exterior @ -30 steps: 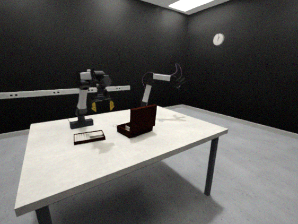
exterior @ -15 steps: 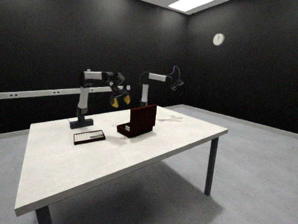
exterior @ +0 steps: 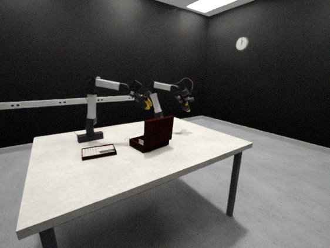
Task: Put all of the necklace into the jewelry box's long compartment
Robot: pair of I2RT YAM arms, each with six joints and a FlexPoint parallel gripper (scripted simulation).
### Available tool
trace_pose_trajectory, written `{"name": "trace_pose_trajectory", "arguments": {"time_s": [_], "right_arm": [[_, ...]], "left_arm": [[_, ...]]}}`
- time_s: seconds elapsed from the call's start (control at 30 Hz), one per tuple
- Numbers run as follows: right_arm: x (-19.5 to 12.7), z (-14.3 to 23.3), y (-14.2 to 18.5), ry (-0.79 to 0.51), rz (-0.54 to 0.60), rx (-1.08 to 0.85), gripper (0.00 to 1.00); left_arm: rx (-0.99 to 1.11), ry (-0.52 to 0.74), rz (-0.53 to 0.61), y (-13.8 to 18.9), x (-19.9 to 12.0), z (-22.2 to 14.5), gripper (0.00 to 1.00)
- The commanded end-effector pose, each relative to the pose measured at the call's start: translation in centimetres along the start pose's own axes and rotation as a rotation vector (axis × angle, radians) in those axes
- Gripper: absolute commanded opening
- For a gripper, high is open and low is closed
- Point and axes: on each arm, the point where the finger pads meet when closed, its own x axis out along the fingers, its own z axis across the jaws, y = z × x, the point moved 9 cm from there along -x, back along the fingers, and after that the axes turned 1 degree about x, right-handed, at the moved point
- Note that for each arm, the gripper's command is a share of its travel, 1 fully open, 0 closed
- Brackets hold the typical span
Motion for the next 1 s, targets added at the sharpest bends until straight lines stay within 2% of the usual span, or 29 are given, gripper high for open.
{"name": "trace_pose_trajectory", "arguments": {"time_s": [0.0, 0.13, 0.3, 0.47, 0.67, 0.87, 0.9, 0.97], "right_arm": [[-1.0, 1.8, -2.0, -0.070, -0.198, -0.071, 1.00], [-2.1, 6.2, -0.9, -0.180, -0.263, -0.156, 1.00], [-3.1, 9.7, 0.7, -0.268, -0.289, -0.218, 1.00], [-3.1, 10.1, 1.6, -0.272, -0.261, -0.221, 1.00], [-3.2, 10.2, 1.3, -0.273, -0.269, -0.220, 1.00], [-3.2, 10.2, 1.3, -0.273, -0.269, -0.220, 1.00], [-3.2, 10.2, 1.3, -0.273, -0.269, -0.220, 1.00], [-3.2, 10.2, 1.3, -0.273, -0.269, -0.220, 1.00]], "left_arm": [[0.092, 0.207, 0.020, 1.6, -0.9, -1.5, 1.00], [0.195, 0.403, 0.027, 3.7, -1.6, -3.6, 1.00], [0.300, 0.572, 0.051, 5.8, -1.6, -5.8, 1.00], [0.387, 0.639, 0.082, 6.9, -0.9, -7.2, 1.00], [0.480, 0.656, 0.092, 6.7, 0.1, -8.0, 1.00], [0.661, 0.666, 0.147, 6.1, 3.0, -10.0, 0.33], [0.696, 0.663, 0.166, 6.2, 3.7, -10.4, 0.26], [0.760, 0.662, 0.204, 6.3, 4.9, -11.3, 0.26]]}}
